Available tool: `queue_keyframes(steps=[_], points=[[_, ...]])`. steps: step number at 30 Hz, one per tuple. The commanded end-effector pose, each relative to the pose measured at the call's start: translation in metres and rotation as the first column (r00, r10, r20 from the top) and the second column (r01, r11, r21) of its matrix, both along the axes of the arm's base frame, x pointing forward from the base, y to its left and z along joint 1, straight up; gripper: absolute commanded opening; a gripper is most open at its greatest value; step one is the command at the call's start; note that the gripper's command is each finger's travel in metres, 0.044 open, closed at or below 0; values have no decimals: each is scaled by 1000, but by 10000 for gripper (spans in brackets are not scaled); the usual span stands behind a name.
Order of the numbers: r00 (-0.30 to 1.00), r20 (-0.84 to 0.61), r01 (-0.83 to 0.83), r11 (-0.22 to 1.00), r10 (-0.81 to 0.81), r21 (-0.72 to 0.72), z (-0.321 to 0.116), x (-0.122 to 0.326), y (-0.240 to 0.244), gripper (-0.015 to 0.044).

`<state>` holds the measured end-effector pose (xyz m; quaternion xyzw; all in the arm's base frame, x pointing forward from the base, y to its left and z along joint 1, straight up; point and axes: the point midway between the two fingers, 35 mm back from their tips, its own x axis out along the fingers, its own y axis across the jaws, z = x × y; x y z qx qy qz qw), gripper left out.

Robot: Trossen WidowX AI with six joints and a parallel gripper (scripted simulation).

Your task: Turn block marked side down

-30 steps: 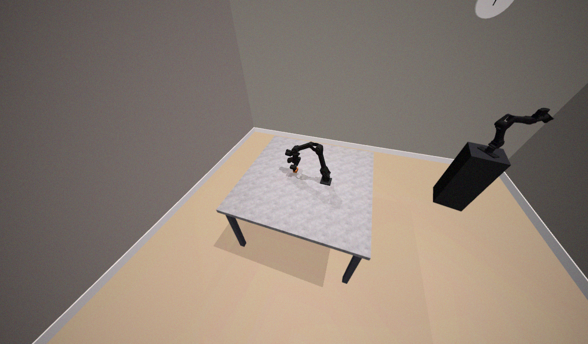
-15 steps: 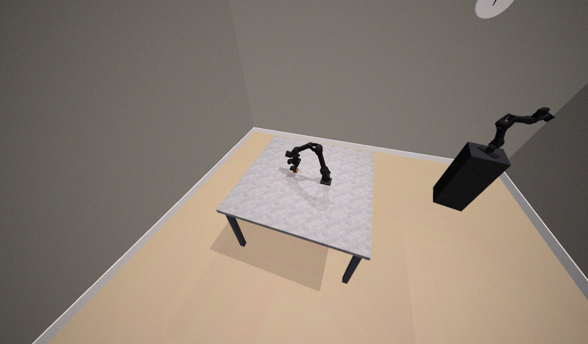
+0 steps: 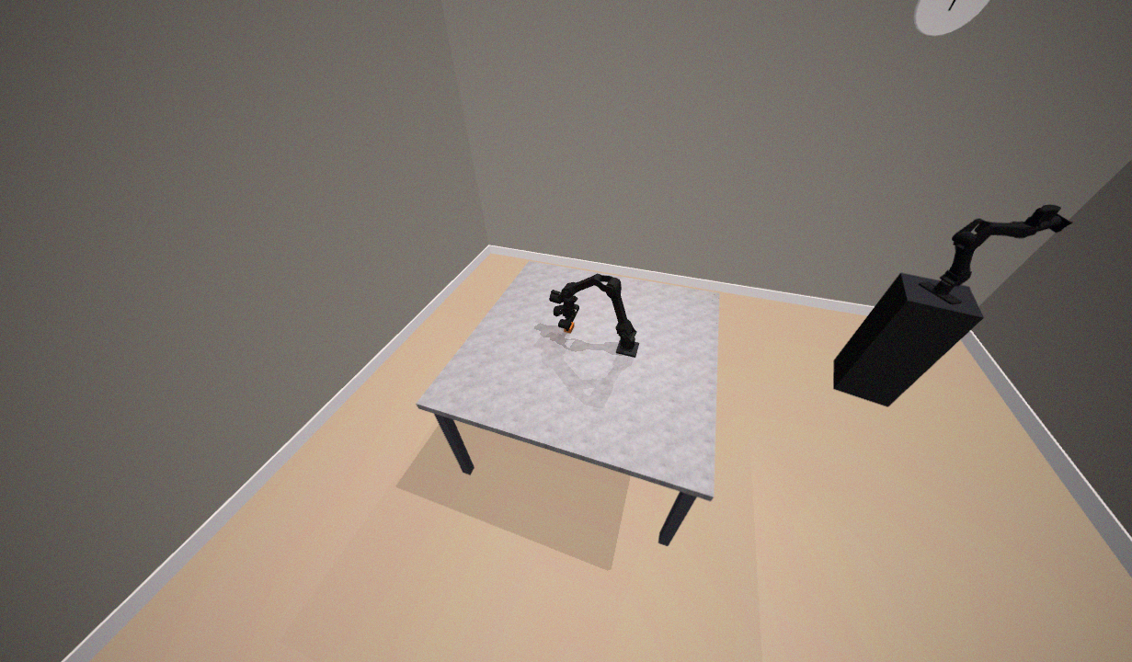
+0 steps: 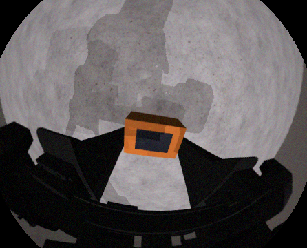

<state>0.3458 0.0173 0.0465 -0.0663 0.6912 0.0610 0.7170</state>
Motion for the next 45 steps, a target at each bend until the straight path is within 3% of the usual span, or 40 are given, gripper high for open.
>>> queue_keyframes(steps=[1,5,11,19,45], points=[[1000,0,-6,1000,6,2,-1,0,0,169],[1000,0,-6,1000,6,2,-1,0,0,142],[1000,0,-6,1000,6,2,25,-1,0,0],[1000,10,-5,1000,5,4,29,-1,0,0],[917,399,-22,997,-12,79,21,-2,-1,0]])
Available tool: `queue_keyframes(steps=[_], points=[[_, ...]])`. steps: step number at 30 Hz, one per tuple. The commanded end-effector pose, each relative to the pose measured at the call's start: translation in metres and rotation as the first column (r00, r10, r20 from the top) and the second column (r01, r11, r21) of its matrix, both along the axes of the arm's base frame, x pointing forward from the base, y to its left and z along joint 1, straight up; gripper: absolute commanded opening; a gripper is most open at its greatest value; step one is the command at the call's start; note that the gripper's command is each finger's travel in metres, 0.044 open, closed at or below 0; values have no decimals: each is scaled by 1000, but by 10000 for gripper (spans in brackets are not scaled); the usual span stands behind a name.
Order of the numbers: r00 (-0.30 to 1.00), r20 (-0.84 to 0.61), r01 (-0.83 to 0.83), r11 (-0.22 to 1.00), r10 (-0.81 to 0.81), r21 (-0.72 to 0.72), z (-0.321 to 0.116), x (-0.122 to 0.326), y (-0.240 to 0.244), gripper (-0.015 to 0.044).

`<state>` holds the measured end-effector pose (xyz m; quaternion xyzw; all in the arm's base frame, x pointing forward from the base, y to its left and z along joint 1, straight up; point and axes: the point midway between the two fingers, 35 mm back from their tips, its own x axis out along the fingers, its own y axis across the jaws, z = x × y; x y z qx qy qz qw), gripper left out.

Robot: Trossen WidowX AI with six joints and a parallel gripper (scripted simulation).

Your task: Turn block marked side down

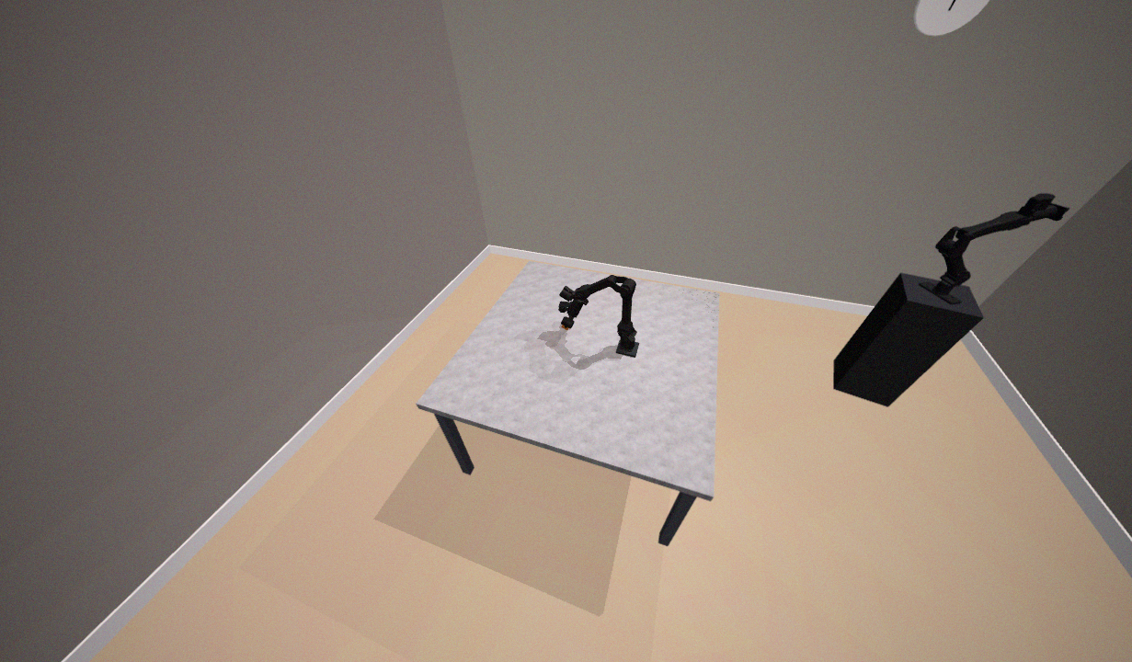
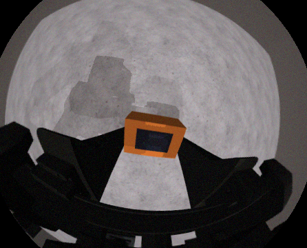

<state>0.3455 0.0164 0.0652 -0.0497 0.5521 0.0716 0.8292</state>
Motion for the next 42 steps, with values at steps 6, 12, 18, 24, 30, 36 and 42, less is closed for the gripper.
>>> queue_keyframes(steps=[6,12,18,24,30,36,42], points=[[989,151,-13,1000,9,23,2,-4,0,0],[982,189,-15,1000,10,27,3,-6,0,0],[971,238,-14,999,5,38,-5,0,0,0],[947,321,-16,998,-3,56,-17,8,0,0],[916,402,-20,997,-11,72,-26,12,0,0],[877,479,-27,996,-18,86,-31,12,-1,0],[833,553,-36,995,-24,98,-34,8,-1,0]])
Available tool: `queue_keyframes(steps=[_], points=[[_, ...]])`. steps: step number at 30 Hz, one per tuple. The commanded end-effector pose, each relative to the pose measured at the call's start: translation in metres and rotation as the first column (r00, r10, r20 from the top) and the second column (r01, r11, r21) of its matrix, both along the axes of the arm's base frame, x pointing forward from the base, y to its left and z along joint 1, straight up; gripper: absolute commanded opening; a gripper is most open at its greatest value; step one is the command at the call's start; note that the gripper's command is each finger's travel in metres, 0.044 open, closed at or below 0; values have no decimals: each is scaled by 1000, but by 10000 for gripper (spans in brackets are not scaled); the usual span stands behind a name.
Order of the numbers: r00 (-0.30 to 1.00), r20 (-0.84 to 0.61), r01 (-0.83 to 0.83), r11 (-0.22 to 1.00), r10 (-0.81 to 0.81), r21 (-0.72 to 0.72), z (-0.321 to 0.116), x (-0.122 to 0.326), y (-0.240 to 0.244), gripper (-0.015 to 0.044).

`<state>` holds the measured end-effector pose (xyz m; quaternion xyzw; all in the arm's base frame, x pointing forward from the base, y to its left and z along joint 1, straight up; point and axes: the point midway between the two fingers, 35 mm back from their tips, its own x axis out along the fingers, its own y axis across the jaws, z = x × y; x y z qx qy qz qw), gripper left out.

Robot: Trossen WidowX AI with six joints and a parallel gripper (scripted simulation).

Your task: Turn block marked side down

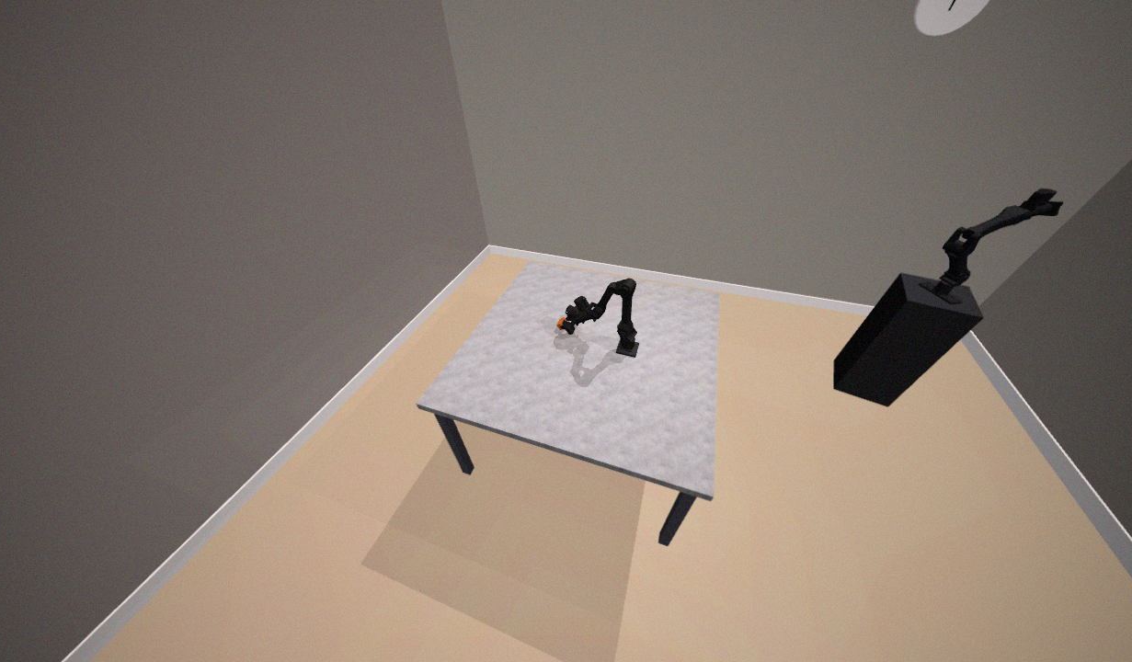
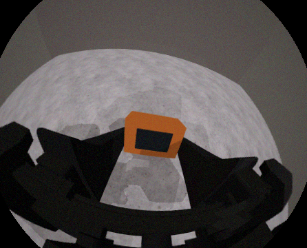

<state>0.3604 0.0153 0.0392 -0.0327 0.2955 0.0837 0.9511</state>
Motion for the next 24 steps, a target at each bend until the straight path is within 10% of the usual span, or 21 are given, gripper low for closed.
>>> queue_keyframes(steps=[1,24], points=[[999,37,-1,1000,1,17,-8,-8,0,0],[978,208,-13,999,4,41,0,-23,1,0]])
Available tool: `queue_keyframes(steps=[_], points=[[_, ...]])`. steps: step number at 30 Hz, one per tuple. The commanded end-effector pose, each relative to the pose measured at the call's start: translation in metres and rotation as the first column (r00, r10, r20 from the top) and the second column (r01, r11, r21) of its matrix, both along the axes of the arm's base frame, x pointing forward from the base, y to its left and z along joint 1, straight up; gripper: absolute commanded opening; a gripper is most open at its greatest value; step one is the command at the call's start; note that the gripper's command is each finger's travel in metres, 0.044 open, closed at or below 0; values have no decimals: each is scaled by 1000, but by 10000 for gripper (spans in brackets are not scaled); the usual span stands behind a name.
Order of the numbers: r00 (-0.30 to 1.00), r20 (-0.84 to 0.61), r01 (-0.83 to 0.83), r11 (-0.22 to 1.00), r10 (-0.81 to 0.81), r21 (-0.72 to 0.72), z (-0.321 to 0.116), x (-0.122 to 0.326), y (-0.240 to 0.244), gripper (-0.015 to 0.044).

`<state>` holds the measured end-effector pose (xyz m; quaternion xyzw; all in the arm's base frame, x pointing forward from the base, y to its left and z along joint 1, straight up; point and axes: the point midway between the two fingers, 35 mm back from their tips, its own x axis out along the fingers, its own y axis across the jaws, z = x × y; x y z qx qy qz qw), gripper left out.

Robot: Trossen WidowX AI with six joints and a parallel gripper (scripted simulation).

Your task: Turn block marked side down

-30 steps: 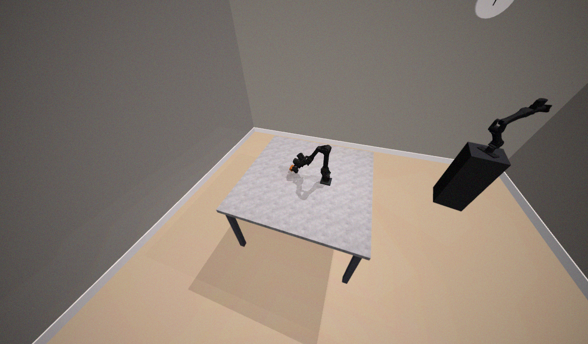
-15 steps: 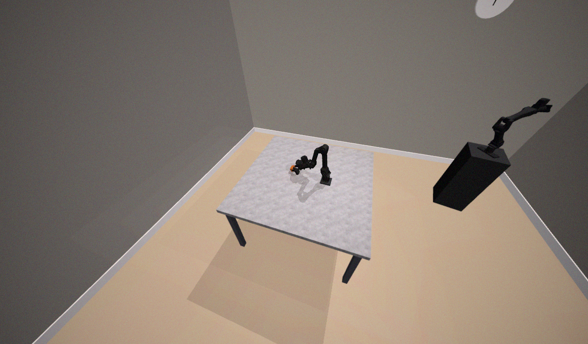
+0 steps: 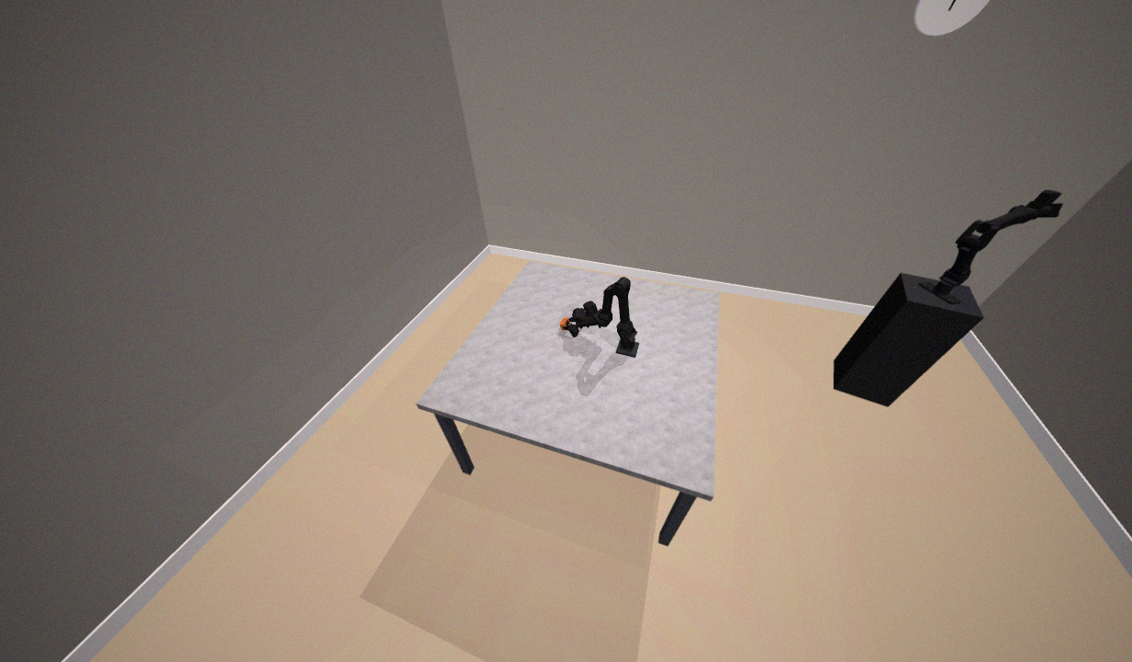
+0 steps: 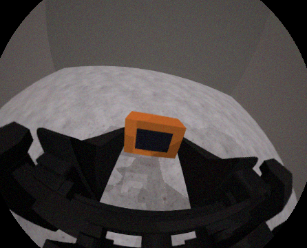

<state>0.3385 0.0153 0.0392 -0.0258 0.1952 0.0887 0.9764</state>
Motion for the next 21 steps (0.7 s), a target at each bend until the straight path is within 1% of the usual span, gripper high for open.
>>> queue_keyframes(steps=[1,8,21], points=[[1000,4,-2,1000,2,8,0,-1,1,0],[1000,4,-2,1000,2,8,0,-1,1,0],[1000,4,-2,1000,2,8,0,-1,1,341]])
